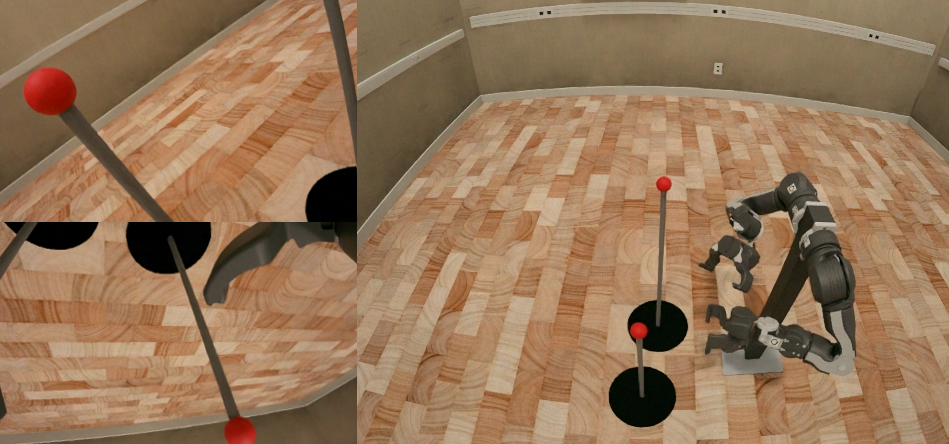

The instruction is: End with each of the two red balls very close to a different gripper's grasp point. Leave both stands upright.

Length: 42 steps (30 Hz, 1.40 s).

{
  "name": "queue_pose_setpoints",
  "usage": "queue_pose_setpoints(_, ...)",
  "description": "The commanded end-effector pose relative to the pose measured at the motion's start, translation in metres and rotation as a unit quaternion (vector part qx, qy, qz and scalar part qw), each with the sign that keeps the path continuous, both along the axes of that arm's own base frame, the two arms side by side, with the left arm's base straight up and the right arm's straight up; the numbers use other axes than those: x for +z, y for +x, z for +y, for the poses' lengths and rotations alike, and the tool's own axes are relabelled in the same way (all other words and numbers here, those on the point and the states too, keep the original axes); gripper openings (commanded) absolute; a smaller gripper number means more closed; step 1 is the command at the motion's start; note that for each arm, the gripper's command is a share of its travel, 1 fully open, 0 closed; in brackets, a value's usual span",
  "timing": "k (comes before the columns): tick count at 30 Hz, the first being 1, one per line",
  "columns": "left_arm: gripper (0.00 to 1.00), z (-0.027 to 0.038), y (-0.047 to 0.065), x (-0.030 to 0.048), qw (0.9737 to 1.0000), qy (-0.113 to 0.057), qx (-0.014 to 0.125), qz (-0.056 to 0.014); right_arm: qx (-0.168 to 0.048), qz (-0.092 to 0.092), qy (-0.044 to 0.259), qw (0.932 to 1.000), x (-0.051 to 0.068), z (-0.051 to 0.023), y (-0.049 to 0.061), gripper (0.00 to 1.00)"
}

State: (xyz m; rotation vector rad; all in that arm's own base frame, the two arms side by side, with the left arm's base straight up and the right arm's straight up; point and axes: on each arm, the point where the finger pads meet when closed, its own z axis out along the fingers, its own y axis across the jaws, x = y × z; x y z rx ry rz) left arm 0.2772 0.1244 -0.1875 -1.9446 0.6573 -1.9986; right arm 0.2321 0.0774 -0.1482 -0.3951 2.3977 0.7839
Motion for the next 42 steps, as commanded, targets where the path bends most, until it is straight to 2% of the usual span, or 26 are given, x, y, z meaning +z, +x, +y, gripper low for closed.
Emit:
queue_pose_setpoints(1, 1.00, -0.0001, 0.000, 0.0013, 1.0000, 0.000, 0.000, -0.0019, 0.000, -0.001, 0.001, 1.0000, 0.001, 0.0000, 0.000, 1.00)
queue_pose_setpoints(17, 1.00, -0.0001, 0.000, 0.0013, 1.0000, 0.000, 0.000, -0.0019, 0.000, -0.001, 0.001, 1.0000, 0.001, 0.0000, 0.000, 1.00)
queue_pose_setpoints(24, 1.00, 0.0008, 0.000, -0.0025, 0.9999, -0.014, 0.005, -0.0011, -0.031, 0.020, 0.064, 0.9972, -0.003, -0.0094, 0.002, 1.00)
queue_pose_setpoints(32, 1.00, 0.0011, 0.000, -0.0057, 0.9996, -0.028, 0.009, -0.0010, -0.065, 0.045, 0.131, 0.9882, -0.008, -0.0206, 0.004, 1.00)
queue_pose_setpoints(34, 1.00, 0.0011, 0.000, -0.0057, 0.9996, -0.028, 0.009, -0.0010, -0.065, 0.045, 0.131, 0.9882, -0.008, -0.0206, 0.004, 1.00)
queue_pose_setpoints(42, 1.00, 0.0010, -0.001, -0.0092, 0.9990, -0.042, 0.013, -0.0001, -0.101, 0.070, 0.196, 0.9730, -0.015, -0.0322, 0.007, 1.00)
